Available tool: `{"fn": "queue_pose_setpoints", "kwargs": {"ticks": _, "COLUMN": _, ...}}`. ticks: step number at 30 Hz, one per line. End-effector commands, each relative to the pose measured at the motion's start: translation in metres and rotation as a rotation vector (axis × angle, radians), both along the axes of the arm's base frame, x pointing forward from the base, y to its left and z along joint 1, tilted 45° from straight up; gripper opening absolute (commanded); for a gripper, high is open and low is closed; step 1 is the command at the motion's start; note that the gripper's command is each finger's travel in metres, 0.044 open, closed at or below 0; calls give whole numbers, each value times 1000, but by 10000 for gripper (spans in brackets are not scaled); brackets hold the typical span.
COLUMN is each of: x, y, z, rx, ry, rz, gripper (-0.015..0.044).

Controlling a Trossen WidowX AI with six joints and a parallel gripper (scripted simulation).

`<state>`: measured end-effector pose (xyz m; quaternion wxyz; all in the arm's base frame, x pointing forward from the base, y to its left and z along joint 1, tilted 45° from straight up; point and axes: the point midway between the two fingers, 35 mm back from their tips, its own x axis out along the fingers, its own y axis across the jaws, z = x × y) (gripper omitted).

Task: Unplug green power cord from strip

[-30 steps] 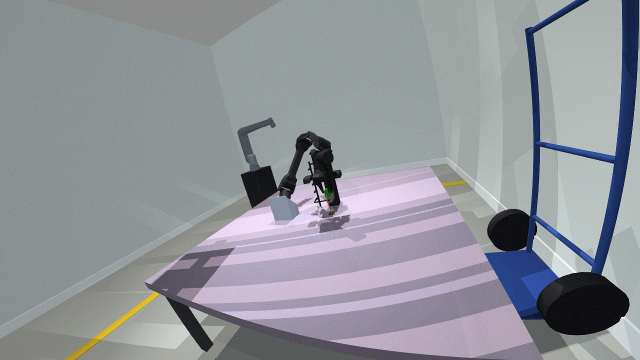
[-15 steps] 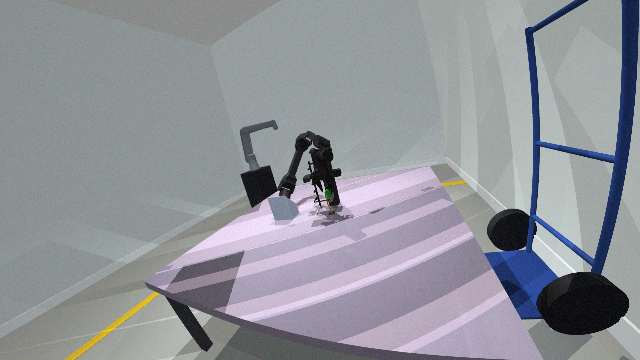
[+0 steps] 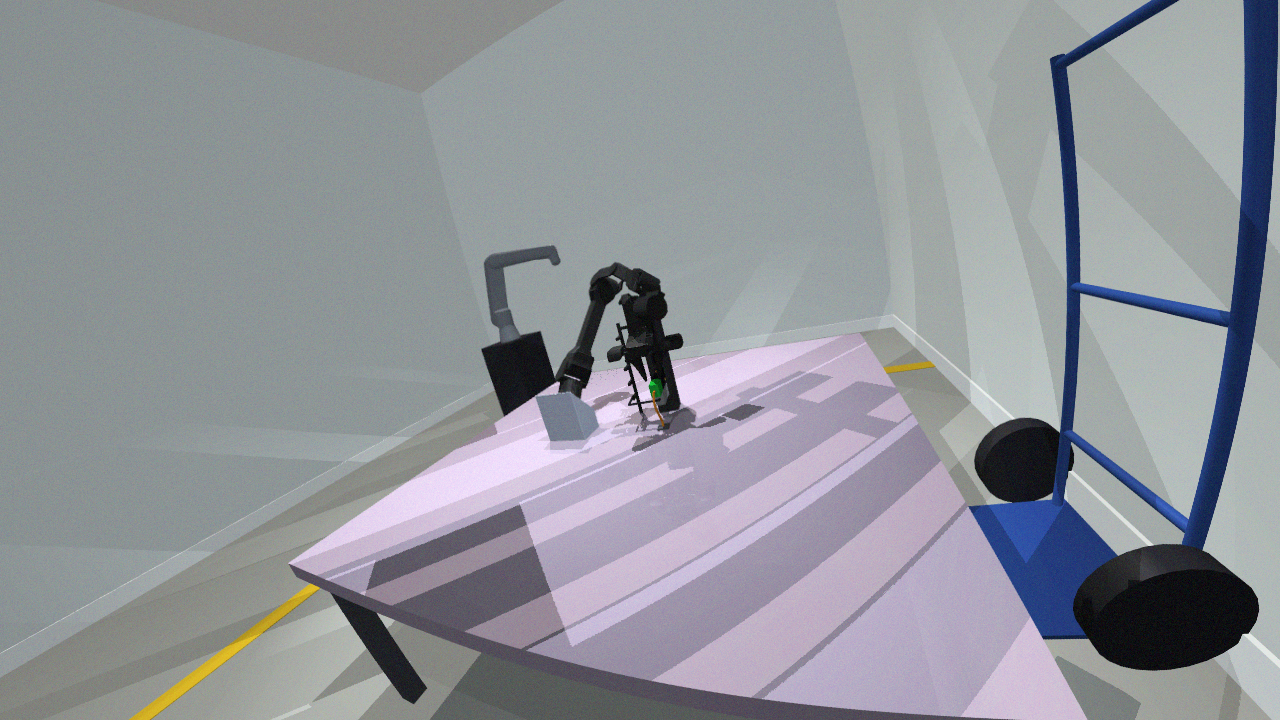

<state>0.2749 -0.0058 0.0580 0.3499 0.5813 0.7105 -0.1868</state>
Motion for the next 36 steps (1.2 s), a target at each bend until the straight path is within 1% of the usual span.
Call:
{"fn": "queue_pose_setpoints", "kwargs": {"ticks": 1, "x": -3, "y": 5, "z": 4, "rx": 3, "ry": 6, "rz": -4, "gripper": 160}}
{"fn": "queue_pose_setpoints", "kwargs": {"ticks": 7, "x": -4, "y": 8, "z": 7, "rx": 3, "ry": 6, "rz": -4, "gripper": 160}}
{"fn": "queue_pose_setpoints", "kwargs": {"ticks": 19, "x": -5, "y": 16, "z": -1, "rx": 4, "ry": 6, "rz": -4, "gripper": 160}}
{"fn": "queue_pose_setpoints", "kwargs": {"ticks": 25, "x": -4, "y": 14, "z": 0, "rx": 1, "ry": 1, "rz": 1, "gripper": 2}}
{"fn": "queue_pose_setpoints", "kwargs": {"ticks": 36, "x": -3, "y": 11, "z": -2, "rx": 1, "ry": 1, "rz": 1, "gripper": 0}}
